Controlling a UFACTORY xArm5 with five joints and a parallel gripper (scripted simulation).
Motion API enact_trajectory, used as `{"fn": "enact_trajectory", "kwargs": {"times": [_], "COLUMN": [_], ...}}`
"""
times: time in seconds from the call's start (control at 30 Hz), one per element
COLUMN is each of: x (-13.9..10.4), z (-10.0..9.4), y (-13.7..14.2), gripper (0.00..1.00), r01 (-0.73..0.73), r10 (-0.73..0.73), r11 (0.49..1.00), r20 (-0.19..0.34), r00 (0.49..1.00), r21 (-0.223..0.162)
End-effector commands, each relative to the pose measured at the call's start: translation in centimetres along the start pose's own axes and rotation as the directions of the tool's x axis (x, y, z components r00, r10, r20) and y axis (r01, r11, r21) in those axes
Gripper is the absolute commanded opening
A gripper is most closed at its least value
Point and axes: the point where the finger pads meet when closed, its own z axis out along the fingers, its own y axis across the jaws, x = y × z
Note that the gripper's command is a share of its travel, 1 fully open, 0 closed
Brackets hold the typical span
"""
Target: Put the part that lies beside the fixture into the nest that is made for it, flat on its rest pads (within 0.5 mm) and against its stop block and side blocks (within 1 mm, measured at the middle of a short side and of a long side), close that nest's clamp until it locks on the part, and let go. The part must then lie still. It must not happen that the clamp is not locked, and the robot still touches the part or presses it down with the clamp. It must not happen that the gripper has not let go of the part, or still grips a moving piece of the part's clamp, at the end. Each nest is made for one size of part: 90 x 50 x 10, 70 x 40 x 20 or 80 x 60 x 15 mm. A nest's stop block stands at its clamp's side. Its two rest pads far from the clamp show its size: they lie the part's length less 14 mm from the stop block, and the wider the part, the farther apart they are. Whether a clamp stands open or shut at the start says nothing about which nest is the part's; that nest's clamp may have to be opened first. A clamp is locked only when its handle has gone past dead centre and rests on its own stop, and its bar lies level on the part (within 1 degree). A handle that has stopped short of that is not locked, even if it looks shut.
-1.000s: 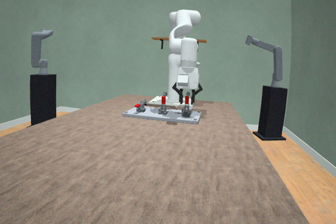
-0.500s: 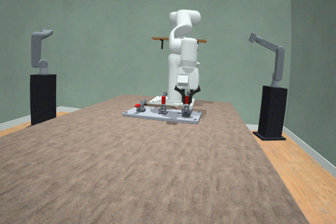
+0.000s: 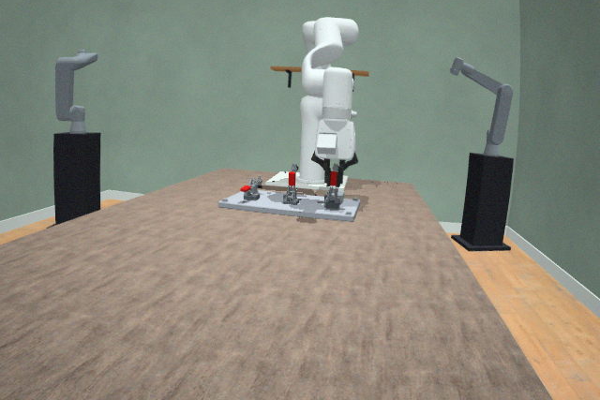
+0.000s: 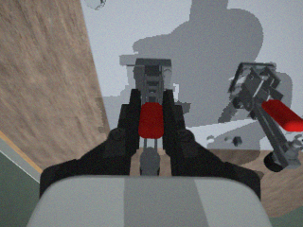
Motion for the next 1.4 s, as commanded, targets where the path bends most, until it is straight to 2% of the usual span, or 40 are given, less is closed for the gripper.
{"fn": "enact_trajectory", "kwargs": {"times": [0.0,1.37], "x": [0.1,1.4], "z": [-0.1,-0.1], "y": [0.0,0.0], "gripper": [0.0,0.0], "r01": [0.0,0.0], "r10": [0.0,0.0], "r11": [1.0,1.0], "r20": [-0.004,-0.004], "r00": [1.0,1.0], "r21": [0.001,0.001]}}
